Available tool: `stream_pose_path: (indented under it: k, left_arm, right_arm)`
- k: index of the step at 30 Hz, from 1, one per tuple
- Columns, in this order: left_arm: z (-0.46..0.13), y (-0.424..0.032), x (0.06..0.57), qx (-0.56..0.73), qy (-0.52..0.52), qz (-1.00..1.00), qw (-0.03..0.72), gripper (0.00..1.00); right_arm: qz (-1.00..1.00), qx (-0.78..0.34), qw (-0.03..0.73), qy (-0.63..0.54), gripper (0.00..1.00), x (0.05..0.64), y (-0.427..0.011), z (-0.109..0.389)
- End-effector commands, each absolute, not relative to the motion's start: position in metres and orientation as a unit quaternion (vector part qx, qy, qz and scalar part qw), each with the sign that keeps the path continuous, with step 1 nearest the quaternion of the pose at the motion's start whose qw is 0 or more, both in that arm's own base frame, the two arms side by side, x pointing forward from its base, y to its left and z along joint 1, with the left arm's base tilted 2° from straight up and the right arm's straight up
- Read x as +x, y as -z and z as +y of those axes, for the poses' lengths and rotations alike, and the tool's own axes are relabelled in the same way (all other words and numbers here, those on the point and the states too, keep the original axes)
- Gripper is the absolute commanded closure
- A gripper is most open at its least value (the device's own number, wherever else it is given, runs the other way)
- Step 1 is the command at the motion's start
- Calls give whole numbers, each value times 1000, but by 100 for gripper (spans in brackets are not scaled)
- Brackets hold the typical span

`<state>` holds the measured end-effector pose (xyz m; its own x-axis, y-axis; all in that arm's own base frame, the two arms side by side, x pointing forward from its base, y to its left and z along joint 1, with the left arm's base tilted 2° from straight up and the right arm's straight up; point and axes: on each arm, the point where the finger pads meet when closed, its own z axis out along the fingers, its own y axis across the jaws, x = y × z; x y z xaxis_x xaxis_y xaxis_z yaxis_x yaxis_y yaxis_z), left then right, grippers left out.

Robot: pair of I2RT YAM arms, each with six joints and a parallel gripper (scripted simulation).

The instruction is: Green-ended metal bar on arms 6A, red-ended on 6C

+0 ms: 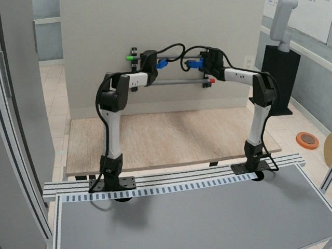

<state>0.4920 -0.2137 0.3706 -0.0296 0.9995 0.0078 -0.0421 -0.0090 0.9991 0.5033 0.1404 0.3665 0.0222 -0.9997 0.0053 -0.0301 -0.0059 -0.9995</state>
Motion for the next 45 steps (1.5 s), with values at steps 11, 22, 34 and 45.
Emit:
stream_pose_path:
  k: [11,22,34,45]
  left_arm:
    - [-221,-360,499,495,-515,494,497,36]
    - [-221,-359,499,495,-515,494,497,36]
    - [-221,-359,499,495,-515,494,497,36]
    - [-221,-358,499,495,-515,494,497,36]
  right_arm:
    - [494,-507,505,493,36,506,-377,141]
    - [494,-507,505,493,36,506,-376,141]
    - [494,-507,505,493,36,506,-374,141]
    - [494,-507,505,493,36,506,-373,141]
